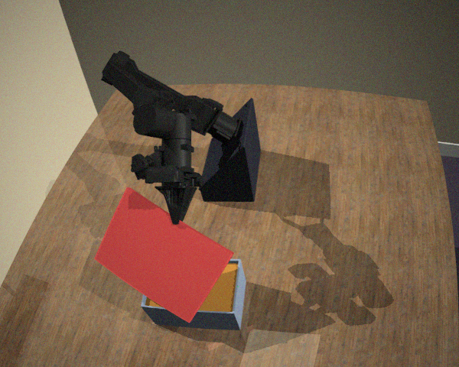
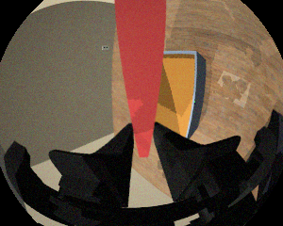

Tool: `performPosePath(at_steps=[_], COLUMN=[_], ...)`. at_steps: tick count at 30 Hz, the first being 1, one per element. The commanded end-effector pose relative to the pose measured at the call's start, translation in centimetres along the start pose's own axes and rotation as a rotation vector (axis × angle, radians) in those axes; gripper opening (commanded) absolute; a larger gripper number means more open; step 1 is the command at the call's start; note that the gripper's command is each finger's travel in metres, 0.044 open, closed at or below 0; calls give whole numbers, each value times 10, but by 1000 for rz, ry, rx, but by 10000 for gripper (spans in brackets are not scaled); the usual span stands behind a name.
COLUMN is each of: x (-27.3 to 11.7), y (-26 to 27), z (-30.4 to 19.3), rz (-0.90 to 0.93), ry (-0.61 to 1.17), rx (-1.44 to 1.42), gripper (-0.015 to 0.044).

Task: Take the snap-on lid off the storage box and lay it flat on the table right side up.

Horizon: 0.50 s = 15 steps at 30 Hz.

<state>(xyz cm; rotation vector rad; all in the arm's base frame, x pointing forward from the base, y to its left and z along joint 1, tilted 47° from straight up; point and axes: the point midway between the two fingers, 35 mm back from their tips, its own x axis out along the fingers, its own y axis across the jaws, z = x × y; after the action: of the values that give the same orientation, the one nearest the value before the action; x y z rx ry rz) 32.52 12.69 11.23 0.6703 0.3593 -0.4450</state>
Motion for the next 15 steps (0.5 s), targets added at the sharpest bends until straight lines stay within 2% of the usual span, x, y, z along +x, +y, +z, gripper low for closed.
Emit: performPosePath(at_steps=[1, 15], x=[-5, -3], y=[6, 4], z=[0, -20], rz=[3, 3], ry=[-2, -1], rx=[4, 5], gripper=[0, 0])
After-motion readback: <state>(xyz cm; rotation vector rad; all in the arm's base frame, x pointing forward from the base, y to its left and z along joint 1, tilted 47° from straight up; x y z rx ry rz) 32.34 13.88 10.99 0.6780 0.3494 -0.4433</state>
